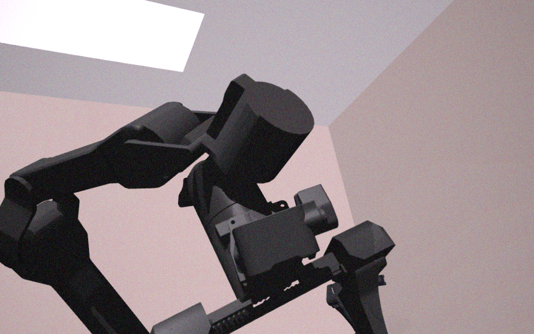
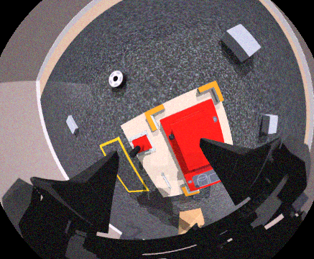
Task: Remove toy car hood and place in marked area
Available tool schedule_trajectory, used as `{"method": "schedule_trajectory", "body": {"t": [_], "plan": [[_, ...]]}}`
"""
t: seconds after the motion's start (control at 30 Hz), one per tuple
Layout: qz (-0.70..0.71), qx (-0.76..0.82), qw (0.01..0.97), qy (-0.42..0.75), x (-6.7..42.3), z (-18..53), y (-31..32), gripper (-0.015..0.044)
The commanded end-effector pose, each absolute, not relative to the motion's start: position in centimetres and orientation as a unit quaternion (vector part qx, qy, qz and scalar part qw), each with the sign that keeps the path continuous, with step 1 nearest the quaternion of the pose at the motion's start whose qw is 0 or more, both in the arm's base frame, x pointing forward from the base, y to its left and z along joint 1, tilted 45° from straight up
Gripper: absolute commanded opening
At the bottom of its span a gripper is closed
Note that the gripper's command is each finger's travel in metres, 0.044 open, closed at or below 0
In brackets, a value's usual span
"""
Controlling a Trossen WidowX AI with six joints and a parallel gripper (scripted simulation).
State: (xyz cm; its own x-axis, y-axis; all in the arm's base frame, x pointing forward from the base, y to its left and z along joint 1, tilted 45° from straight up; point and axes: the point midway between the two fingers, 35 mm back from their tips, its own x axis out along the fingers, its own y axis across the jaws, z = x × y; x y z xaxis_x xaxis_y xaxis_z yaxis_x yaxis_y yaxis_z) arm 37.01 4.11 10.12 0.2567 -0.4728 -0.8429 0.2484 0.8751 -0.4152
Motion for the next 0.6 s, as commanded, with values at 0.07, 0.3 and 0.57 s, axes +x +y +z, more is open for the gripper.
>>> {"method": "schedule_trajectory", "body": {"t": [0.07,0.3,0.57], "plan": [[-0.244,-0.291,0.666,0.642,33.72,11.92,0.59,0.044],[-0.244,-0.291,0.666,0.642,33.72,11.92,0.59,0.044],[-0.244,-0.291,0.667,0.642,33.74,11.82,0.5,0.044]]}}
